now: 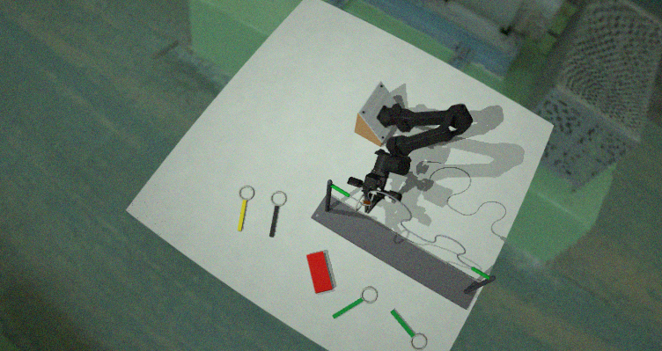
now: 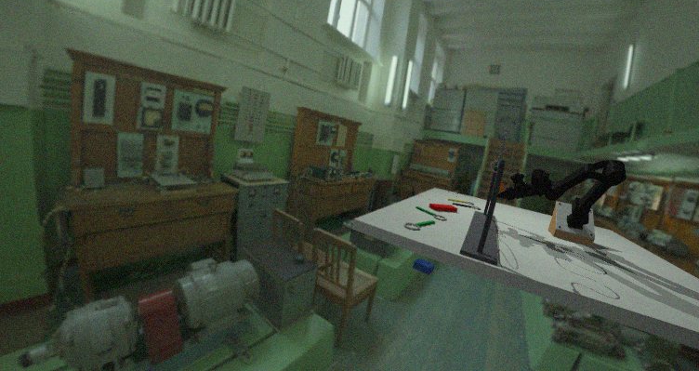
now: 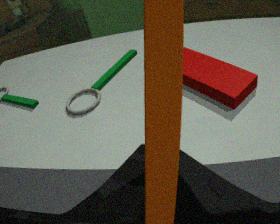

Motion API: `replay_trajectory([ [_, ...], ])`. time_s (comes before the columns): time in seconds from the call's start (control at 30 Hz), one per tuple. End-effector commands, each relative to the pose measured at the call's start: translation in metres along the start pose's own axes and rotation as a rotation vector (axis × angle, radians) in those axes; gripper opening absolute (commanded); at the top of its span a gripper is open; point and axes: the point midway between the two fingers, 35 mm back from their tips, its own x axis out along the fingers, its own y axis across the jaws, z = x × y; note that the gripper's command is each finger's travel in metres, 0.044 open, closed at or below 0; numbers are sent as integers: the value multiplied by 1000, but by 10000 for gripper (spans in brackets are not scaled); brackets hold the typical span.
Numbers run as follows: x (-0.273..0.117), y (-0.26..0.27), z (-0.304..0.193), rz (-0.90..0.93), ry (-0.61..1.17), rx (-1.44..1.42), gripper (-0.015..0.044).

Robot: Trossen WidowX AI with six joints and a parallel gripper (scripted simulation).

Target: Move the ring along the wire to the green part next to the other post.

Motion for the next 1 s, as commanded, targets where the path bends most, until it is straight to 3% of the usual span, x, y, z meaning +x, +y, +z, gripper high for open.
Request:
replay_trajectory([
  [0.0, -3, -12, -1, -26, 9, -49, -150],
  [0.97, -11, -54, 5, -72, 20, -149, -150],
])
